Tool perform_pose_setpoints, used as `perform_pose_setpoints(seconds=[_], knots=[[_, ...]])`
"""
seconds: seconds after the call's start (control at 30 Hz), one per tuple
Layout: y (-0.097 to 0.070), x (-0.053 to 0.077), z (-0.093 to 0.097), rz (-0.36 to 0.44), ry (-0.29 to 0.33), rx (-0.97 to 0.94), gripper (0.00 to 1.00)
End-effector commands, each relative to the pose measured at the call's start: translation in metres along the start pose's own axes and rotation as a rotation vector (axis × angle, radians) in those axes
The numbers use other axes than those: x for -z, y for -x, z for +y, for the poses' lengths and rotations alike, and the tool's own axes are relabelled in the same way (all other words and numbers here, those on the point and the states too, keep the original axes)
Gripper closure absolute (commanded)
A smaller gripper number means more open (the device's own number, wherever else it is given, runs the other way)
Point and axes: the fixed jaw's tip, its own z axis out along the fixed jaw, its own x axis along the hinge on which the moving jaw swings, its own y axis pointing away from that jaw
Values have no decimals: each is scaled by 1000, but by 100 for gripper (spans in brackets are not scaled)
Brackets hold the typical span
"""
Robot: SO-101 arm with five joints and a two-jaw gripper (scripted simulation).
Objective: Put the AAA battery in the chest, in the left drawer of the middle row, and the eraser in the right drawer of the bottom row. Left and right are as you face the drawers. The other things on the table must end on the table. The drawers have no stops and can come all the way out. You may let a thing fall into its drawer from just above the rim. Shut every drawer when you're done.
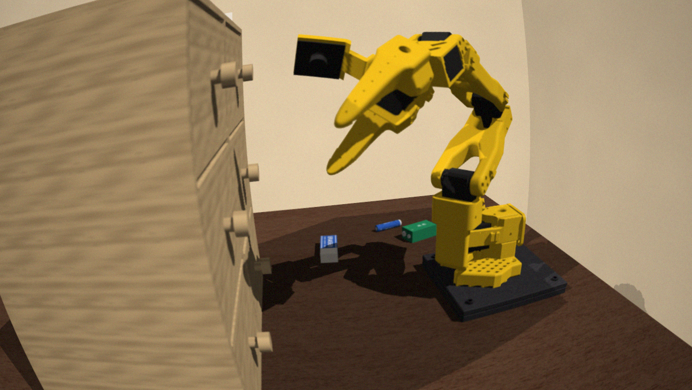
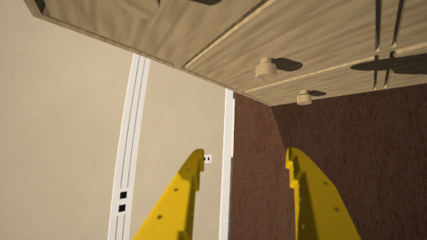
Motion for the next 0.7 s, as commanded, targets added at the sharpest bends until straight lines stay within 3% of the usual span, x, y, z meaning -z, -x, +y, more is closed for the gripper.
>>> perform_pose_setpoints(seconds=[0.0,0.53,0.67], knots=[[-1,3,12,-1,68,-46,72],[-2,3,16,3,86,-63,79],[2,-14,6,-27,68,-77,79]])
